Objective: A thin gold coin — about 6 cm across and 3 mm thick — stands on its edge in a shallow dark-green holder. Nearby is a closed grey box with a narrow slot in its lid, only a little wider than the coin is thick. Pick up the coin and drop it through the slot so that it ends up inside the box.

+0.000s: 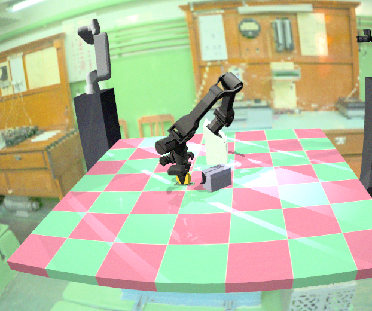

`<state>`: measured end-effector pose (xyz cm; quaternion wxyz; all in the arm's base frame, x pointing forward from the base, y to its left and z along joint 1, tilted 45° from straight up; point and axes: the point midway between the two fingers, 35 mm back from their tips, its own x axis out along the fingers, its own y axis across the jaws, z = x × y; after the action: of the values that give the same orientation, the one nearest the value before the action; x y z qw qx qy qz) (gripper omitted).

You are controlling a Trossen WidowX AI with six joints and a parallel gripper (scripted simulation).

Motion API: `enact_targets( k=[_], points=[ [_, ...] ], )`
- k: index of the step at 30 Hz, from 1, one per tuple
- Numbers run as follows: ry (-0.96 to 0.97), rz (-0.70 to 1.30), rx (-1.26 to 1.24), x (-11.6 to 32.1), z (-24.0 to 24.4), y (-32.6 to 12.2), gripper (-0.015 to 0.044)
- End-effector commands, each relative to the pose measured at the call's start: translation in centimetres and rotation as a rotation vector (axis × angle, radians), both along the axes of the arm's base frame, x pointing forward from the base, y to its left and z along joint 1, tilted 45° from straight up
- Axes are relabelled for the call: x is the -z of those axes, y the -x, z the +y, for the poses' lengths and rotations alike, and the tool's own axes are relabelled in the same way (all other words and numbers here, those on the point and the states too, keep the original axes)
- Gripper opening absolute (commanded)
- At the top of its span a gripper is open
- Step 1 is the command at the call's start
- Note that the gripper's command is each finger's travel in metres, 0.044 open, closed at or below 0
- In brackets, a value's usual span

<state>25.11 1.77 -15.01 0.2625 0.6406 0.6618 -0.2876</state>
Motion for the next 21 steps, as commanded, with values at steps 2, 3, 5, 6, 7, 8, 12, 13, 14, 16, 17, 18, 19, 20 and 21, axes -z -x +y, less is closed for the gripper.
enact_targets(
  k=[2,3,5,6,7,8,12,13,14,16,17,18,19,20,21],
  points=[
    [-0.005,0.006,0.004,0.08,0.23,0.26,0.0082],
    [-0.005,0.006,0.004,0.08,0.23,0.26,0.0056],
    [-0.005,0.006,0.004,0.08,0.23,0.26,0.0023],
    [-0.005,0.006,0.004,0.08,0.23,0.26,0.0016],
    [-0.005,0.006,0.004,0.08,0.23,0.26,0.0009],
    [-0.005,0.006,0.004,0.08,0.23,0.26,0.0003],
    [-0.005,0.006,0.004,0.08,0.23,0.26,0.0],
    [-0.005,0.006,0.004,0.08,0.23,0.26,0.0],
    [-0.005,0.006,0.004,0.08,0.23,0.26,0.0],
    [-0.005,0.004,0.003,0.08,0.22,0.25,0.0],
    [-0.004,-0.004,0.0,0.1,0.18,0.19,0.0],
    [-0.003,-0.015,-0.006,0.12,0.13,0.1,0.0],
    [-0.002,-0.03,-0.013,0.15,0.06,-0.01,0.0],
    [-0.001,-0.042,-0.02,0.14,-0.04,-0.12,0.0],
    [0.0,-0.043,-0.02,0.02,-0.18,-0.16,0.0]
  ],
)
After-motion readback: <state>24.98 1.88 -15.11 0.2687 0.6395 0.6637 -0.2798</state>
